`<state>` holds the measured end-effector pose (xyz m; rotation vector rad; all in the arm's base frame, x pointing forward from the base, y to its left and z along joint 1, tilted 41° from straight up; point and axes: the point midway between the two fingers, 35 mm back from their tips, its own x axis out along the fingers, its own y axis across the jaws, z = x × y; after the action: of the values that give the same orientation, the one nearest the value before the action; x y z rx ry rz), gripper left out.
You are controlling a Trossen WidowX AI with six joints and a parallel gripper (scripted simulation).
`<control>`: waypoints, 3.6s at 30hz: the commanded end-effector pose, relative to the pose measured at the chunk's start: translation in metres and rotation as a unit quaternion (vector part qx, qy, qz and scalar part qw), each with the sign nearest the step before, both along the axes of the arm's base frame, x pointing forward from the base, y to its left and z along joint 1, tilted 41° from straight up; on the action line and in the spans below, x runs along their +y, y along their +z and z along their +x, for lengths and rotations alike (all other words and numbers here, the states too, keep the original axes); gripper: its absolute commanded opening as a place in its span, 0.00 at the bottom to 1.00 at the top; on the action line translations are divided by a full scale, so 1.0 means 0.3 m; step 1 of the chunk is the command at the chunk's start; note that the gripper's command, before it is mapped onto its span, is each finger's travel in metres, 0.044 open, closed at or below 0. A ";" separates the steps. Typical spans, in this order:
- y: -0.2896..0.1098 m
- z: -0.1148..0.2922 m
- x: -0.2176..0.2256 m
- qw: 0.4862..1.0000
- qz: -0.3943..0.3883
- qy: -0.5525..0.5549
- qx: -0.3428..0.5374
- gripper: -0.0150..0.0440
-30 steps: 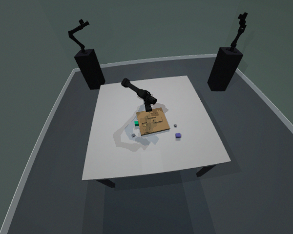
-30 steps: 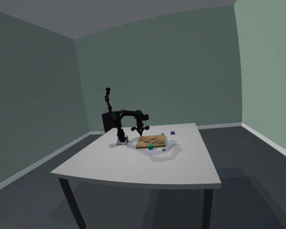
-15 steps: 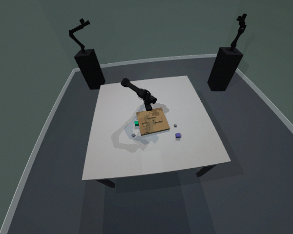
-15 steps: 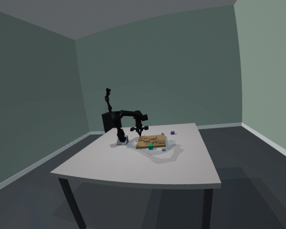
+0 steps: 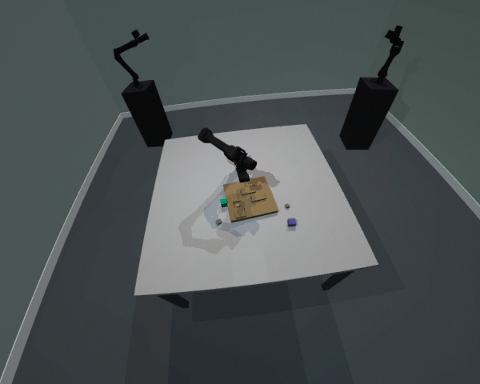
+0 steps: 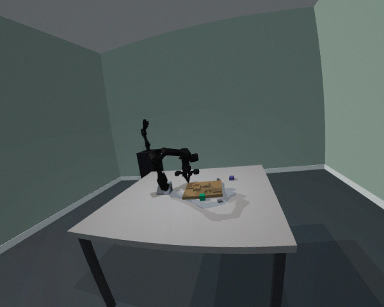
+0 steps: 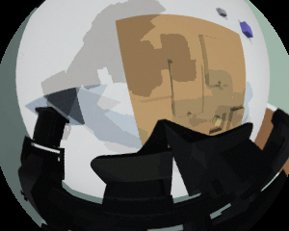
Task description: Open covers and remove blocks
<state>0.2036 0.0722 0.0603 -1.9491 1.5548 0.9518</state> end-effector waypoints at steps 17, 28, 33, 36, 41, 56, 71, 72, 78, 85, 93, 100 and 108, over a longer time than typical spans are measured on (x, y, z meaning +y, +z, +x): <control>-0.032 0.004 -0.023 1.000 0.001 0.001 0.002 0.25; -0.061 0.010 -0.045 1.000 0.002 0.001 0.002 0.25; -0.074 0.012 -0.056 1.000 0.002 0.001 0.002 0.25; -0.081 0.013 -0.062 1.000 0.002 0.001 0.002 0.25; -0.093 0.015 -0.073 1.000 0.001 0.001 0.002 0.25; -0.129 0.017 -0.105 1.000 0.001 0.001 0.002 0.25; -0.156 0.017 -0.124 1.000 0.000 0.001 0.002 0.25; -0.158 0.017 -0.122 1.000 0.000 0.001 0.002 0.25; -0.170 0.016 -0.106 1.000 0.001 0.002 0.002 0.25; -0.184 0.013 -0.088 1.000 0.002 0.002 0.002 0.25; -0.200 0.010 -0.067 1.000 0.003 0.002 0.002 0.25; -0.215 0.006 -0.049 1.000 0.004 0.002 0.002 0.25; -0.232 0.001 -0.028 1.000 0.004 0.002 0.002 0.25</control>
<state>0.2039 0.0596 -0.0050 -1.9534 1.5450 0.9637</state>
